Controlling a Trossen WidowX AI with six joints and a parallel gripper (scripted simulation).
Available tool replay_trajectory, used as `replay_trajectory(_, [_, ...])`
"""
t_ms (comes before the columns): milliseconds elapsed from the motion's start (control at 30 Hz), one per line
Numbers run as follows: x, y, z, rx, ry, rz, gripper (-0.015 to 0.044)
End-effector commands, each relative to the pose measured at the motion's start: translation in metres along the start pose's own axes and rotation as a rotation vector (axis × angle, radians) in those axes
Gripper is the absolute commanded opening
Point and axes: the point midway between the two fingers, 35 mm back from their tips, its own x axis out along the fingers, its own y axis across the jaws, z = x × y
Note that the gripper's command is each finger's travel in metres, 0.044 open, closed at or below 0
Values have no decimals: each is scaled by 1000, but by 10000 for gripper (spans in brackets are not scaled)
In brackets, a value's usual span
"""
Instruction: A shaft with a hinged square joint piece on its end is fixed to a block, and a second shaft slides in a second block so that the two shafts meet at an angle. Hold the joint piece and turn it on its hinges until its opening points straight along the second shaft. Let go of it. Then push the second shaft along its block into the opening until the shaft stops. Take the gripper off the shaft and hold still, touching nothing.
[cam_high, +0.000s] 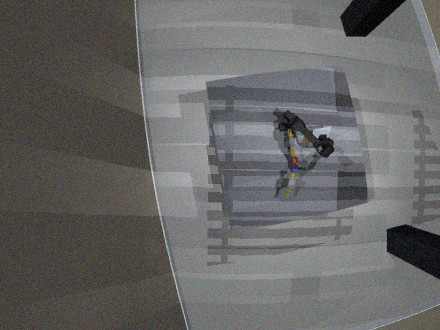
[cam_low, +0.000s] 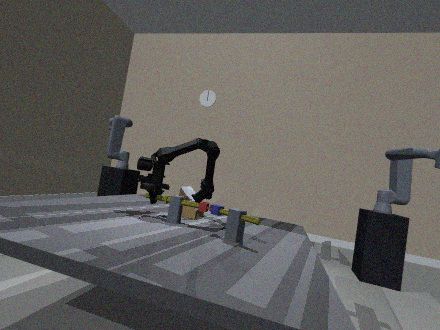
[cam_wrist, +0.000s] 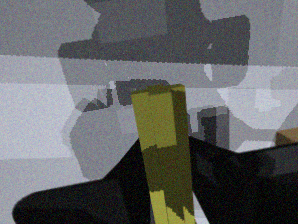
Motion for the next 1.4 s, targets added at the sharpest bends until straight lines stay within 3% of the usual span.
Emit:
replay_trajectory(0, [1, 0, -8, 3, 3, 3, 0])
replay_trajectory(833, [0, 0, -24, 2, 1, -1, 0])
replay_trajectory(933, [0, 0, -24, 2, 1, -1, 67])
replay_trajectory(1100, [0, 0, -24, 2, 1, -1, 67])
replay_trajectory(1367, [0, 0, -24, 2, 1, -1, 277])
